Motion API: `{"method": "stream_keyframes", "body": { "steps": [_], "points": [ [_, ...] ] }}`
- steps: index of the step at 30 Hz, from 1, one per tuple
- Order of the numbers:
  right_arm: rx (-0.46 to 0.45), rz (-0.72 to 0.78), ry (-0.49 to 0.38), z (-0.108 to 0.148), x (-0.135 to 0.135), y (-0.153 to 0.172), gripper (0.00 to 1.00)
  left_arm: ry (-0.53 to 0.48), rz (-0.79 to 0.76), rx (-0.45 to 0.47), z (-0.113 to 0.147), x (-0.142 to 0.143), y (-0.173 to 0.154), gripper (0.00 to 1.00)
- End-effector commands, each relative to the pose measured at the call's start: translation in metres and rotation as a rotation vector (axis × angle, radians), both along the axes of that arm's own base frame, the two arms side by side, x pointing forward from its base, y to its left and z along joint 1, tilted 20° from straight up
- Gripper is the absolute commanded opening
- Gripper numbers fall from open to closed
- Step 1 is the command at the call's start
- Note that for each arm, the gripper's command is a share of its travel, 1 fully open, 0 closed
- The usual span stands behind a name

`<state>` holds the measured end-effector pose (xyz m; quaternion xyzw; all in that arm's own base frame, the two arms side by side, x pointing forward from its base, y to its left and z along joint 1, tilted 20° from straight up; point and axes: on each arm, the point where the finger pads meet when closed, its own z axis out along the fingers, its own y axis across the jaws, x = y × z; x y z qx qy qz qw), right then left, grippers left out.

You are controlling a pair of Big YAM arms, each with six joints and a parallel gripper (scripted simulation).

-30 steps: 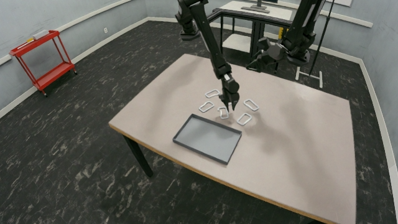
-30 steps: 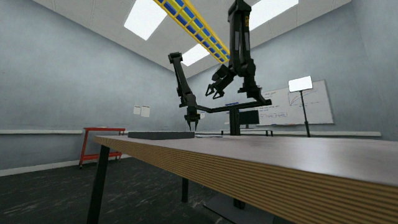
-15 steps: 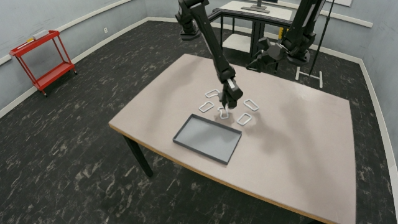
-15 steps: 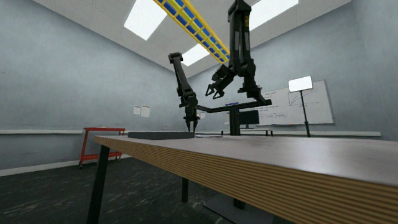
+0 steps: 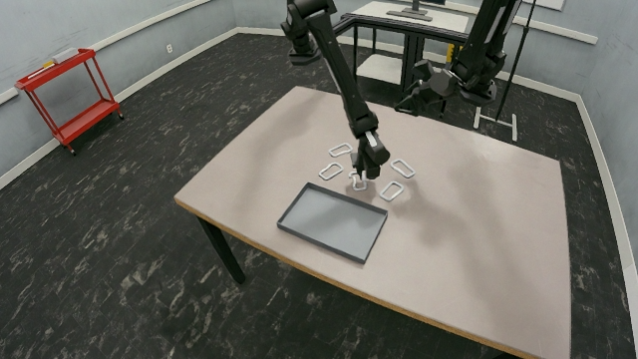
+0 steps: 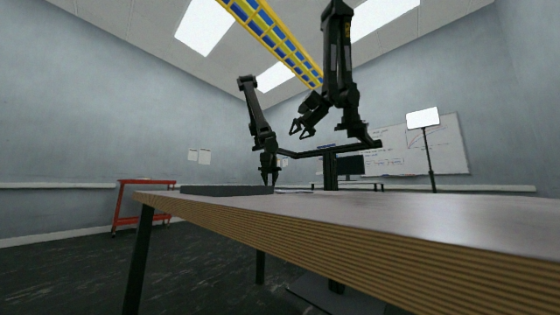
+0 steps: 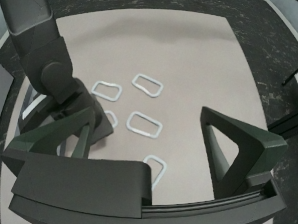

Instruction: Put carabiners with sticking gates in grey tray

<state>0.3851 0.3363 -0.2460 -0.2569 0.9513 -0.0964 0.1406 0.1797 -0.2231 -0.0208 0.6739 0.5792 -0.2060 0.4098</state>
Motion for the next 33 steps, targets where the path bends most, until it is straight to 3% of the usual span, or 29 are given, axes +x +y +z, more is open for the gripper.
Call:
{"method": "stream_keyframes", "body": {
  "steps": [1, 21, 23, 33],
  "points": [
    [0.006, -0.017, -0.003, -0.012, 0.008, -0.003, 0.3, -0.008, -0.007, -0.002, 0.001, 0.0, -0.001, 1.0],
    [-0.003, -0.003, 0.005, -0.02, 0.003, -0.006, 0.3, -0.008, -0.007, -0.002, 0.001, 0.0, -0.001, 1.0],
    [0.013, -0.002, -0.01, -0.008, 0.003, 0.0, 0.26, -0.008, -0.007, -0.002, 0.001, 0.0, -0.001, 1.0],
    [0.007, -0.002, -0.005, -0.009, 0.003, 0.0, 0.14, -0.008, -0.007, -0.002, 0.001, 0.0, -0.001, 1.0]
  ]
}}
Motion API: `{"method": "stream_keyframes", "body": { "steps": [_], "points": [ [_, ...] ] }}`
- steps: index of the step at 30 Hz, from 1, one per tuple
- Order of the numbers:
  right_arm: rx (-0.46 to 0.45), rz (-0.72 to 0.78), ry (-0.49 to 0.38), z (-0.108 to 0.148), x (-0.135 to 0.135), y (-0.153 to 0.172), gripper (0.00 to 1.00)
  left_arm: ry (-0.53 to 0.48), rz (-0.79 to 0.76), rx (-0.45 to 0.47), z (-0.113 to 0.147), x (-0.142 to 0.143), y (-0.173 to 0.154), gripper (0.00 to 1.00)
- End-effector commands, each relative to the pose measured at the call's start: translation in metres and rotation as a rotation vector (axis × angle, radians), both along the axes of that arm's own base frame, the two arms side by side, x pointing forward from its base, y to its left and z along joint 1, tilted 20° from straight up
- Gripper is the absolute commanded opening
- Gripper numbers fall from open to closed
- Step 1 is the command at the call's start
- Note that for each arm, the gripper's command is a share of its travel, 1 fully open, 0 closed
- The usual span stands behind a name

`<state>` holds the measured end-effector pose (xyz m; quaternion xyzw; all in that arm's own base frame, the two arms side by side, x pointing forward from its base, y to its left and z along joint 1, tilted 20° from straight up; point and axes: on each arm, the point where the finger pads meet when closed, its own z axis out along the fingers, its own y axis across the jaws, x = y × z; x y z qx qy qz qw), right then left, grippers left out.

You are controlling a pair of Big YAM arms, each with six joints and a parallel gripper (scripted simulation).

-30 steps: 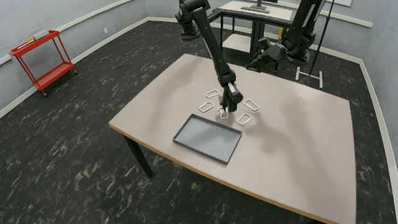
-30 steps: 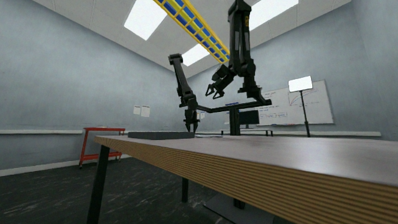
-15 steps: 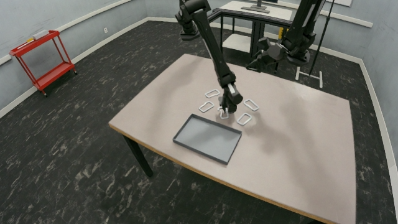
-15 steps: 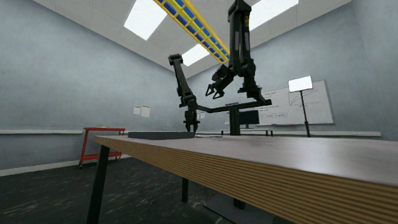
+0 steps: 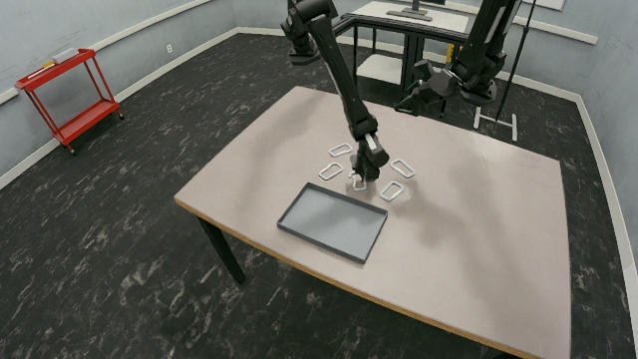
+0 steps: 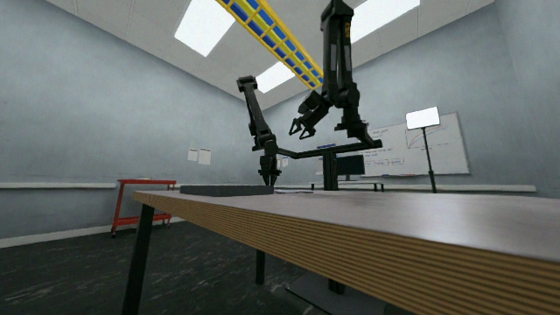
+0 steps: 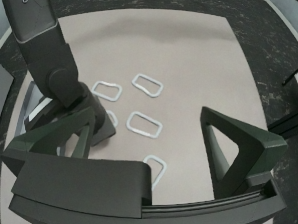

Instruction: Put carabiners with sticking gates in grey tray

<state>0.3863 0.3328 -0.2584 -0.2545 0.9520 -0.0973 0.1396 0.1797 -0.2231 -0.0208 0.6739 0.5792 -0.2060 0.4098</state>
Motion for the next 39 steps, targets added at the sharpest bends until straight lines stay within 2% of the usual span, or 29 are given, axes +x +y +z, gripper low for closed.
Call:
{"method": "stream_keyframes", "body": {
  "steps": [1, 5, 12, 16, 17, 21, 26, 30, 33, 36, 38, 39],
  "points": [
    [0.009, 0.003, -0.006, 0.004, 0.002, 0.004, 0.09, -0.008, -0.007, -0.002, 0.001, 0.0, -0.001, 1.0],
    [0.009, 0.003, -0.006, 0.004, 0.002, 0.004, 0.09, -0.008, -0.007, -0.002, 0.001, 0.0, -0.001, 1.0],
    [0.009, 0.003, -0.006, 0.004, 0.002, 0.004, 0.0, -0.008, -0.007, -0.002, 0.001, 0.0, -0.001, 1.0],
    [0.009, 0.003, -0.006, 0.004, 0.002, 0.004, 0.01, -0.008, -0.007, -0.002, 0.001, 0.0, -0.001, 1.0],
    [0.02, 0.005, -0.016, 0.014, 0.003, 0.008, 0.01, -0.008, -0.007, -0.002, 0.001, 0.0, -0.001, 1.0],
    [0.015, 0.008, -0.009, 0.02, -0.005, 0.011, 0.01, -0.008, -0.007, -0.002, 0.001, 0.0, -0.001, 1.0],
    [0.013, 0.008, -0.012, 0.052, -0.017, 0.014, 0.01, -0.008, -0.007, -0.002, 0.001, 0.0, -0.001, 1.0],
    [0.014, 0.014, -0.014, 0.063, -0.017, 0.018, 0.01, 0.007, 0.005, -0.019, 0.004, 0.0, -0.005, 1.0],
    [0.004, 0.034, -0.013, 0.074, 0.01, 0.005, 0.01, 0.031, 0.072, -0.038, 0.009, 0.01, -0.009, 1.0],
    [0.0, 0.046, -0.011, 0.091, 0.046, -0.008, 0.01, 0.027, 0.226, -0.06, 0.019, 0.036, -0.014, 1.0],
    [0.0, 0.046, -0.011, 0.091, 0.046, -0.008, 0.01, 0.027, 0.226, -0.06, 0.019, 0.036, -0.014, 1.0],
    [-0.001, 0.049, -0.011, 0.097, 0.06, -0.013, 0.01, 0.036, 0.291, -0.066, 0.019, 0.045, -0.015, 1.0]
  ]
}}
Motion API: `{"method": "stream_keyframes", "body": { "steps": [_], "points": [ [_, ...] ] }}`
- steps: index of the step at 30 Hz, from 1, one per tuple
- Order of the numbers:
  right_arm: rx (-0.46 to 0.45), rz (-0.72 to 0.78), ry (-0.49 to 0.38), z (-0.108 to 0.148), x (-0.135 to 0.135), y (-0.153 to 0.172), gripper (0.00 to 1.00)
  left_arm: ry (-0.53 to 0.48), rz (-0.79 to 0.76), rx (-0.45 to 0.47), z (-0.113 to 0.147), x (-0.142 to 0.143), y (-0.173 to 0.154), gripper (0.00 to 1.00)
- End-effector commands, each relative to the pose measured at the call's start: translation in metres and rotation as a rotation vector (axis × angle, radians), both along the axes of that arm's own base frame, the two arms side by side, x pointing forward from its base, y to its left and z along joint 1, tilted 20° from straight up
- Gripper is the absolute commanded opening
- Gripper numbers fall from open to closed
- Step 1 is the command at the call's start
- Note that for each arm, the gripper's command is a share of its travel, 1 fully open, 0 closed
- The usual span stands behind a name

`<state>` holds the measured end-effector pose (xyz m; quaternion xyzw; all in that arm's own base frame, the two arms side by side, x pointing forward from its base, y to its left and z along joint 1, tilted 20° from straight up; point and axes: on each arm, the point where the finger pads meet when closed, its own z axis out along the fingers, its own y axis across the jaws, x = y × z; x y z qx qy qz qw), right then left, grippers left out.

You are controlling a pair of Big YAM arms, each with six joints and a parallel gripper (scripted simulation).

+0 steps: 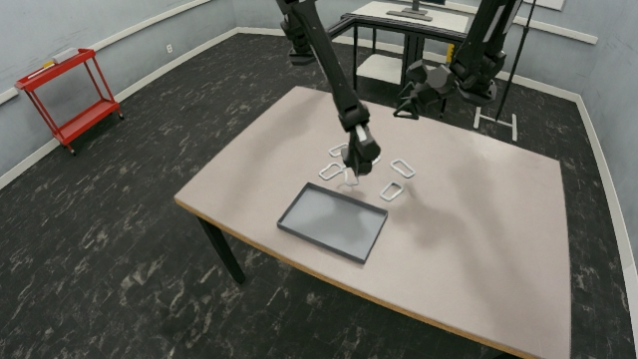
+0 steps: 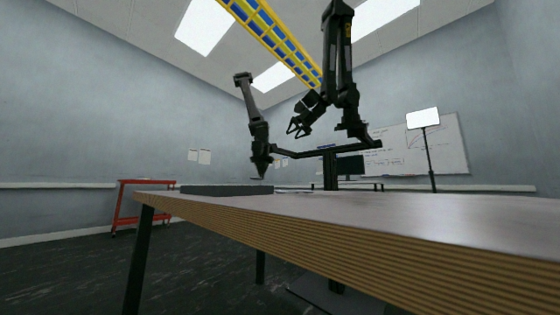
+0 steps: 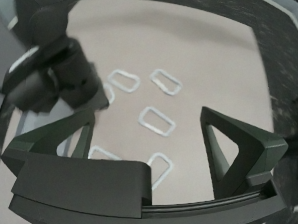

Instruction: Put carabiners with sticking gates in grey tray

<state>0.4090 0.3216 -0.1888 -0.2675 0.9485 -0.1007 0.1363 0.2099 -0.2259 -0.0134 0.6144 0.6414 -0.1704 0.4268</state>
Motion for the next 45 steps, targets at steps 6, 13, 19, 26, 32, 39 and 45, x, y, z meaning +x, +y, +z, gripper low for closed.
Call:
{"method": "stream_keyframes", "body": {
  "steps": [6, 13, 19, 26, 32, 39, 45],
  "points": [
    [0.016, 0.006, -0.023, 0.058, 0.107, -0.03, 0.01, -0.031, 0.375, -0.184, 0.046, 0.059, -0.022, 1.0],
    [0.013, -0.001, -0.009, 0.064, 0.144, -0.042, 0.01, -0.107, 0.633, -0.295, 0.076, 0.092, -0.013, 1.0],
    [0.014, -0.023, -0.007, 0.061, 0.148, -0.045, 0.01, -0.147, 0.669, -0.294, 0.081, 0.097, -0.01, 1.0],
    [0.018, -0.022, -0.013, 0.063, 0.151, -0.043, 0.01, -0.155, 0.678, -0.297, 0.083, 0.101, -0.009, 1.0],
    [0.009, -0.014, -0.001, 0.057, 0.145, -0.029, 0.01, -0.155, 0.678, -0.297, 0.083, 0.101, -0.009, 1.0],
    [-0.006, -0.05, 0.027, 0.038, 0.143, -0.056, 0.01, -0.141, 0.679, -0.272, 0.075, 0.098, -0.005, 1.0],
    [-0.014, -0.042, 0.041, 0.009, 0.146, -0.064, 0.01, -0.141, 0.679, -0.272, 0.075, 0.098, -0.005, 1.0]
  ]
}}
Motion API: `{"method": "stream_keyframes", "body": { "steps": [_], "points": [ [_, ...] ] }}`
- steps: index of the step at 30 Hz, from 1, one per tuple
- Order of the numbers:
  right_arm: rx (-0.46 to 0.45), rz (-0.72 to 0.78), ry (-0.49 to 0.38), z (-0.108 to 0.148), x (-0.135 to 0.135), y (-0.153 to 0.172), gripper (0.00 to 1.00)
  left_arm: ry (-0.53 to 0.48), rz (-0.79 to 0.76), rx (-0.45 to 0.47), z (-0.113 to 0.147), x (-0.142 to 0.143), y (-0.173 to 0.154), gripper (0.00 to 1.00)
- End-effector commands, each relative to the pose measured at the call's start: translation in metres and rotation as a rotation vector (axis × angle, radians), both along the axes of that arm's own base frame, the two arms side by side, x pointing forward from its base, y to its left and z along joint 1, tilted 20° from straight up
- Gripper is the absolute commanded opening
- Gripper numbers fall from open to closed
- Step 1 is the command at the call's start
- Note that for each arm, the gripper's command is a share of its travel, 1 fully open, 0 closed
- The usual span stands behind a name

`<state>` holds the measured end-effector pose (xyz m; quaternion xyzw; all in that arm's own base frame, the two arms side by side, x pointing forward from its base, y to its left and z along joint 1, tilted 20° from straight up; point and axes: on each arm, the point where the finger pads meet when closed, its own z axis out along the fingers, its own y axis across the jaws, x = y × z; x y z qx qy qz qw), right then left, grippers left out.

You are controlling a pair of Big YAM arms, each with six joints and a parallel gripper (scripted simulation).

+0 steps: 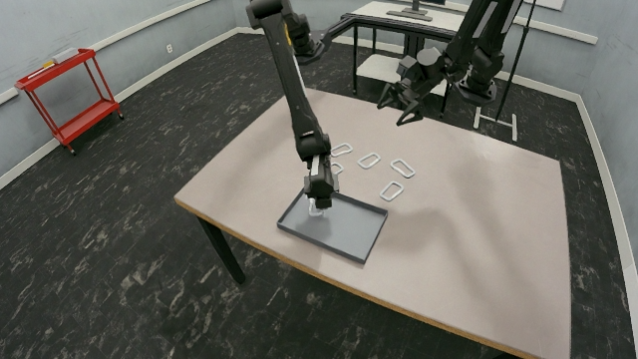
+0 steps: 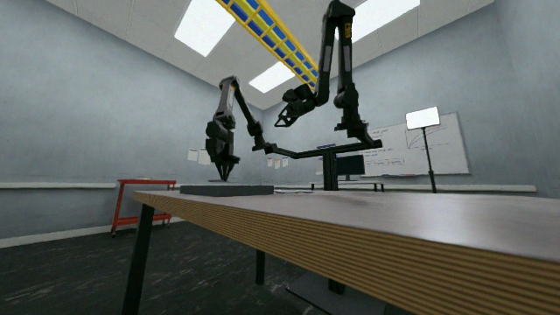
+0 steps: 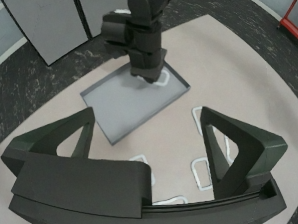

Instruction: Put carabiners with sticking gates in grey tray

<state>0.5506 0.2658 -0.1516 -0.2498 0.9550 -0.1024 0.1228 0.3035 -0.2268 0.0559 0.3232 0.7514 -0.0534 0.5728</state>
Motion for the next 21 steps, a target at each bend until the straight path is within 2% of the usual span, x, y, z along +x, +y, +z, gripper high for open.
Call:
{"method": "stream_keyframes", "body": {
  "steps": [1, 5, 7, 9, 11, 19, 20, 21],
  "points": [
    [-0.009, -0.002, 0.017, -0.032, 0.006, -0.009, 0.01, -0.008, 0.005, -0.025, 0.006, 0.004, -0.004, 1.0],
    [-0.002, 0.017, 0.004, -0.035, 0.009, 0.003, 0.01, -0.008, 0.005, -0.025, 0.006, 0.004, -0.004, 1.0],
    [0.016, 0.026, -0.028, -0.033, 0.025, 0.012, 0.01, -0.008, 0.005, -0.025, 0.006, 0.004, -0.004, 1.0],
    [0.021, 0.029, -0.037, -0.032, 0.029, 0.015, 0.01, -0.008, 0.005, -0.025, 0.006, 0.004, -0.004, 1.0],
    [0.027, 0.028, -0.052, -0.022, 0.033, 0.017, 0.01, -0.008, 0.005, -0.025, 0.006, 0.004, -0.004, 1.0],
    [0.019, 0.025, -0.035, -0.026, 0.027, 0.013, 0.01, -0.008, 0.005, -0.025, 0.006, 0.004, -0.004, 1.0],
    [0.019, 0.025, -0.035, -0.026, 0.027, 0.013, 0.12, -0.008, 0.005, -0.025, 0.006, 0.004, -0.004, 1.0],
    [0.019, 0.025, -0.035, -0.026, 0.027, 0.013, 0.12, -0.008, 0.005, -0.025, 0.006, 0.004, -0.004, 1.0]
  ]
}}
